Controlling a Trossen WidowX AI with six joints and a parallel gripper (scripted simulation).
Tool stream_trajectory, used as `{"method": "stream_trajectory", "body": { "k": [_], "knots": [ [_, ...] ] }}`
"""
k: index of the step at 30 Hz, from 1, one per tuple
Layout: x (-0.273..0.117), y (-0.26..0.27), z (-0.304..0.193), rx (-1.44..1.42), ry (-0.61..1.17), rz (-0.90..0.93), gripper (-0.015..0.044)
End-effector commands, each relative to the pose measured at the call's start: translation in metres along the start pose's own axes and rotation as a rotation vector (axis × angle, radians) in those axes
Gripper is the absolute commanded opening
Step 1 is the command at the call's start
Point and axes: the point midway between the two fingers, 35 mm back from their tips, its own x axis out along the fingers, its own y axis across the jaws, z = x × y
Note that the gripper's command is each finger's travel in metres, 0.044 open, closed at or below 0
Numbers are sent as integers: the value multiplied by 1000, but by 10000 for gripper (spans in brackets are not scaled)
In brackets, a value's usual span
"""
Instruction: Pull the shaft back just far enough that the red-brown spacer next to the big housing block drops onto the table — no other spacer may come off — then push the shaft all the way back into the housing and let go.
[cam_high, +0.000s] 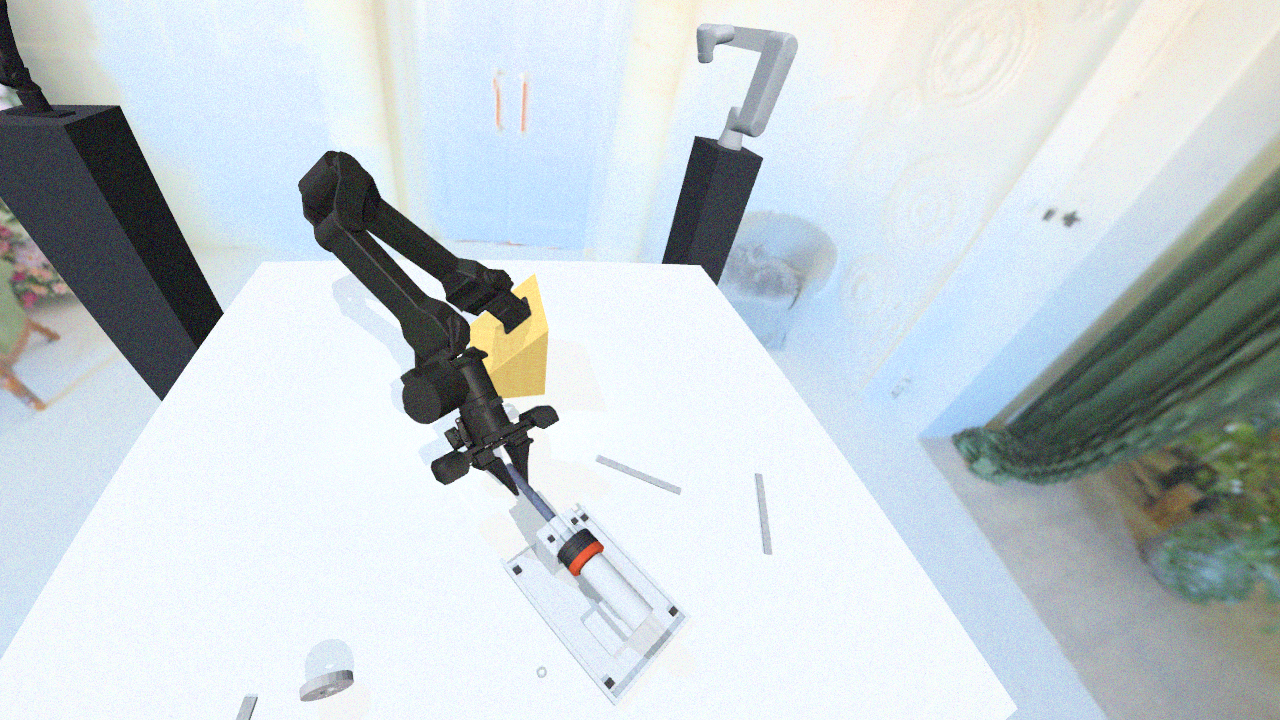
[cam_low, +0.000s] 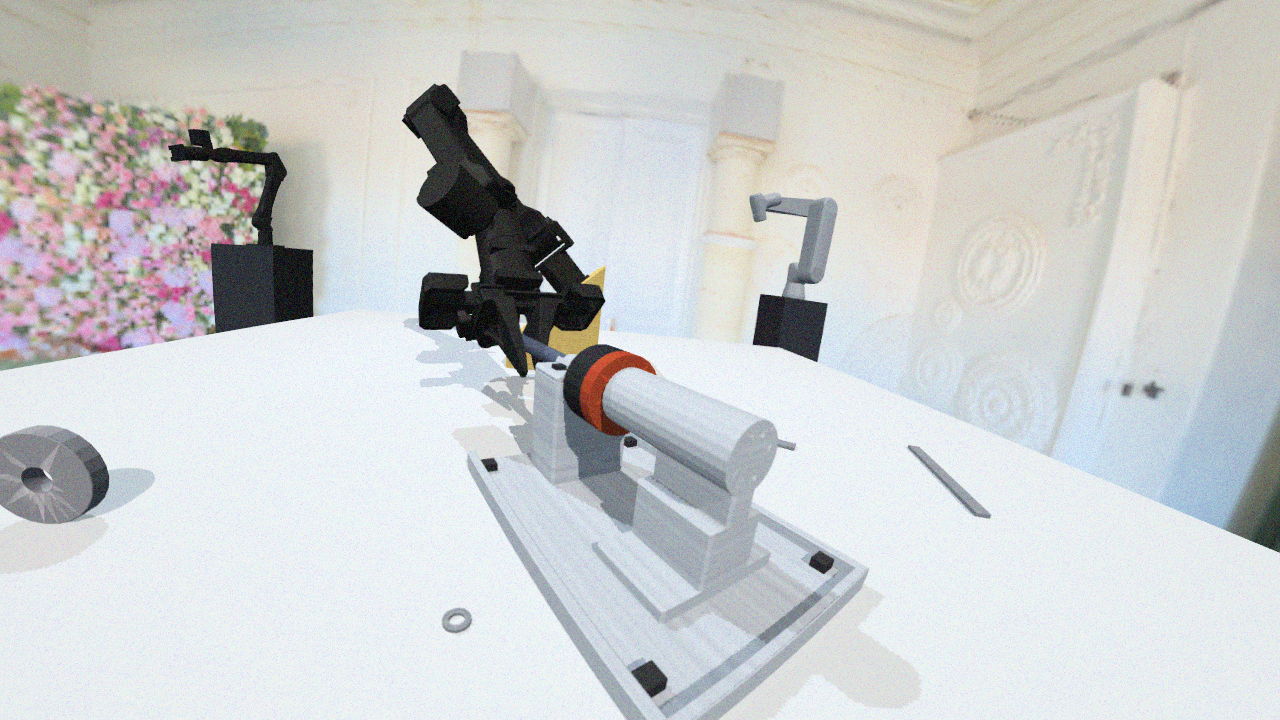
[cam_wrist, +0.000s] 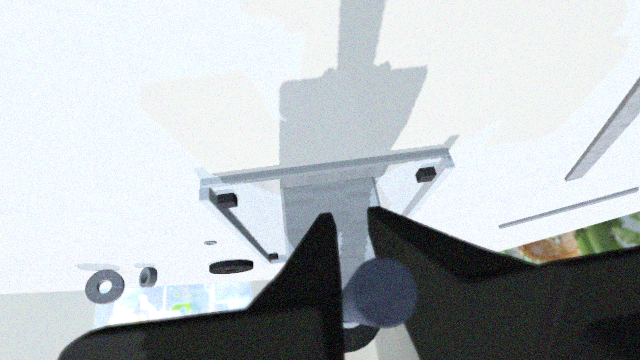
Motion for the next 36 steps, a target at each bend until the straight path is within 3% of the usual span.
{"method": "stream_trajectory", "body": {
  "k": [1,36],
  "knots": [
    [0,0,0,-4,0,-1,0],
    [-3,0,3,-4,0,-1,0]
  ]
}}
